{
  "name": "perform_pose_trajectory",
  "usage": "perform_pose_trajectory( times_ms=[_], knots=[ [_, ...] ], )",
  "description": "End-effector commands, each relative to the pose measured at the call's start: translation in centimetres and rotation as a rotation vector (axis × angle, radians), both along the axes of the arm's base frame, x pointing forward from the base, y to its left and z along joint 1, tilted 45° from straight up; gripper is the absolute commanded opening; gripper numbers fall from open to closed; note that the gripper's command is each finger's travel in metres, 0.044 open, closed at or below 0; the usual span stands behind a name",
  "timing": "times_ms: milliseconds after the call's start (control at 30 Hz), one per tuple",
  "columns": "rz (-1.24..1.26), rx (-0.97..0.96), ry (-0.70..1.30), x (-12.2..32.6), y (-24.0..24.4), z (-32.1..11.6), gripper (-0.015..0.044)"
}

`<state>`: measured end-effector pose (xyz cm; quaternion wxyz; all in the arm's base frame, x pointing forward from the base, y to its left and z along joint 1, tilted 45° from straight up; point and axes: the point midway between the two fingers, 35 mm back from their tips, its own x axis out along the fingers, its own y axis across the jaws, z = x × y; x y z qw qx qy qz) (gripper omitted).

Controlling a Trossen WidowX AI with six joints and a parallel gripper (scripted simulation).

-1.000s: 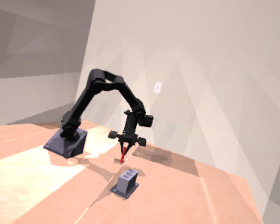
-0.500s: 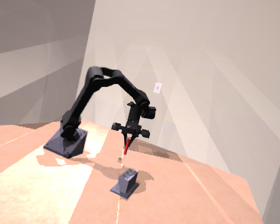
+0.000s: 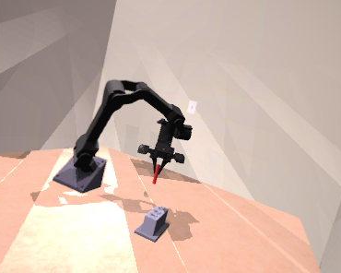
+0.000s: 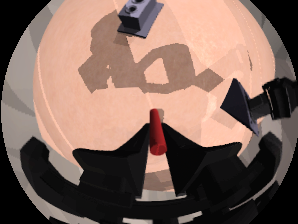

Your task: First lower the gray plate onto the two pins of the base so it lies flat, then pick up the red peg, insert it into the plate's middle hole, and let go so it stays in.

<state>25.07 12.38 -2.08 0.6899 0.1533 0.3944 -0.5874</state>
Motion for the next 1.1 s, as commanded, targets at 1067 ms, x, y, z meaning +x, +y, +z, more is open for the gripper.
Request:
perform_pose_trajectory(
  times_ms=[1067],
  knots=[
    [0.0, 0.033, -0.002, 5.8, -4.9, 5.4, 0.0]
  ],
)
